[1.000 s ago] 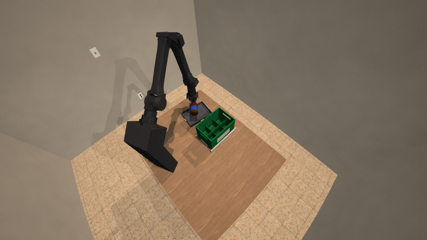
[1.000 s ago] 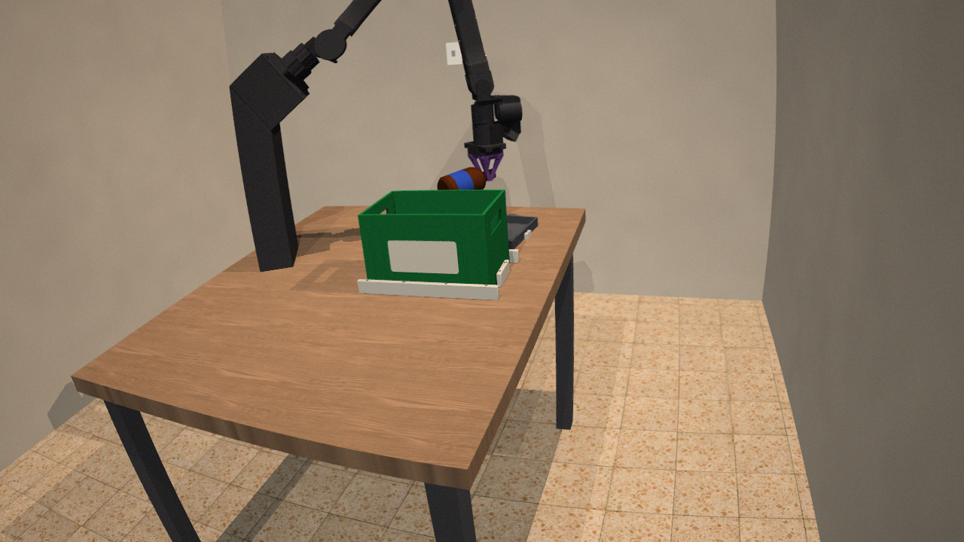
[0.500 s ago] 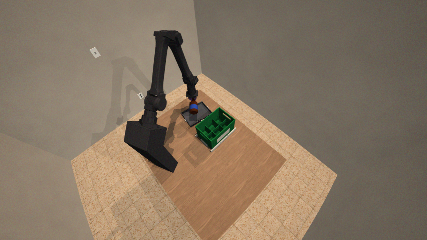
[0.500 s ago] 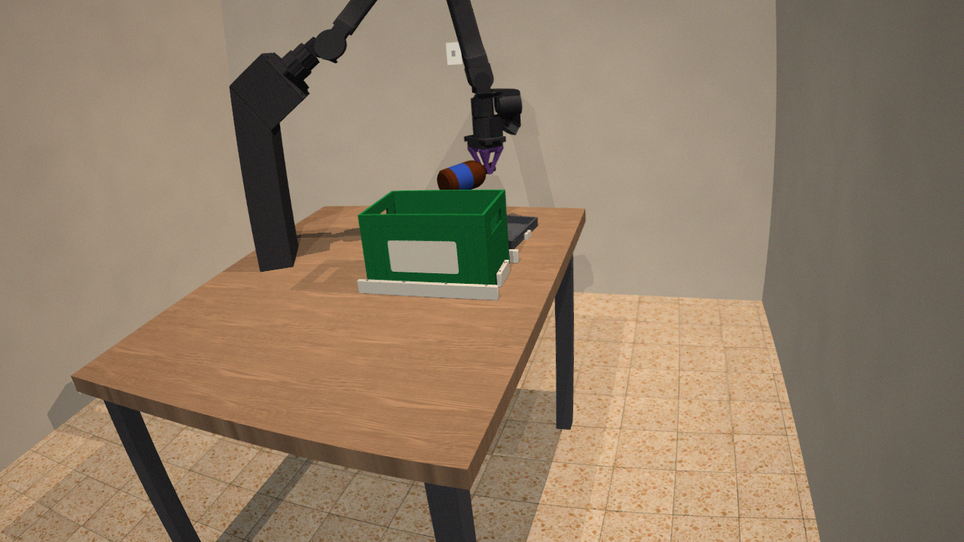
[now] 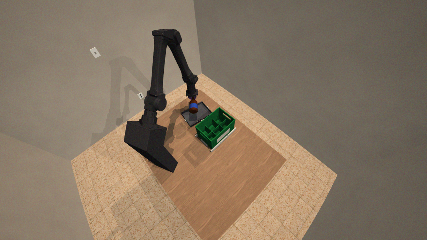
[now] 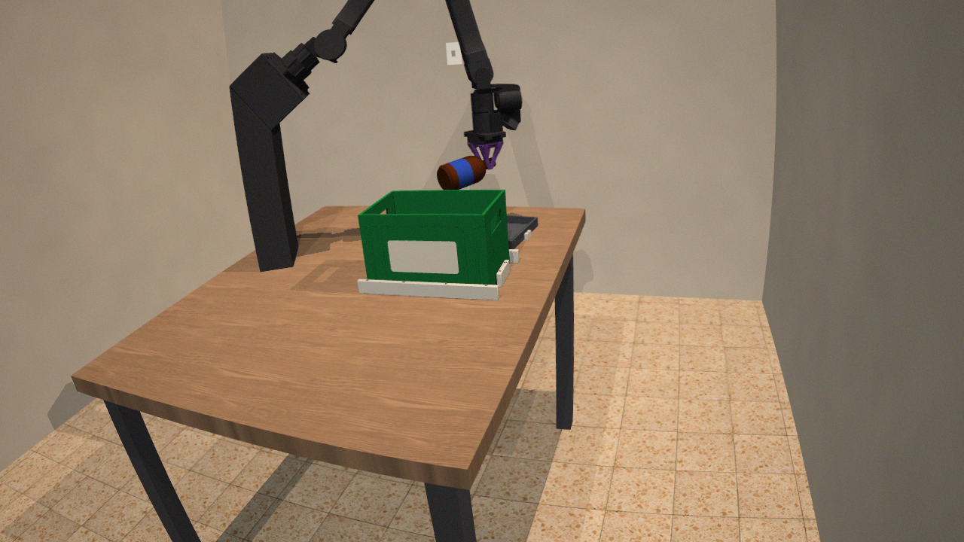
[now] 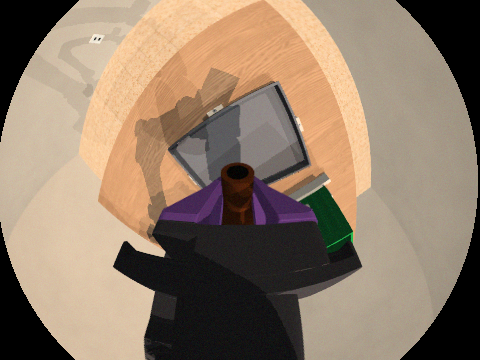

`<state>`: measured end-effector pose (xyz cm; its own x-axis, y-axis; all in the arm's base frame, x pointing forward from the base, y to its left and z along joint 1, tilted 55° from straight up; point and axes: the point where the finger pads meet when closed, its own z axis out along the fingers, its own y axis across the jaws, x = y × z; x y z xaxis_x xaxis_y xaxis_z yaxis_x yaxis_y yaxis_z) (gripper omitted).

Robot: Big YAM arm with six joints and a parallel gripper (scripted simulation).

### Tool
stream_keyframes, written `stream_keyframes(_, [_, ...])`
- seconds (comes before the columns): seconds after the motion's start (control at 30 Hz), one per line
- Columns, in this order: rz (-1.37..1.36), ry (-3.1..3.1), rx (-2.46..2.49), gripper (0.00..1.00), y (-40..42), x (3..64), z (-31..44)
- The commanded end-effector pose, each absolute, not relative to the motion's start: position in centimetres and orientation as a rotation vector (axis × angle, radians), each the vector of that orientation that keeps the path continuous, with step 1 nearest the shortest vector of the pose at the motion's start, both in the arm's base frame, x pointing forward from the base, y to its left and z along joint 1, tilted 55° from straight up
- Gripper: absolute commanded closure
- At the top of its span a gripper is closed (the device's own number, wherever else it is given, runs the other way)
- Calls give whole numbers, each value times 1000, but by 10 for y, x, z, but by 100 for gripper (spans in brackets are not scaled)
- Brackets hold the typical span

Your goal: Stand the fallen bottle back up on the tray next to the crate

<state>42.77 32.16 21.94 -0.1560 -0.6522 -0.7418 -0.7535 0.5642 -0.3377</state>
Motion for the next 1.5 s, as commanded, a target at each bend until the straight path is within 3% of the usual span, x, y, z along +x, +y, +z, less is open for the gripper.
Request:
stream_keyframes(0.0, [128,1858,-1138,100,311,421,232])
stream_keyframes(1.47, [128,1858,-1138,100,308,417,235])
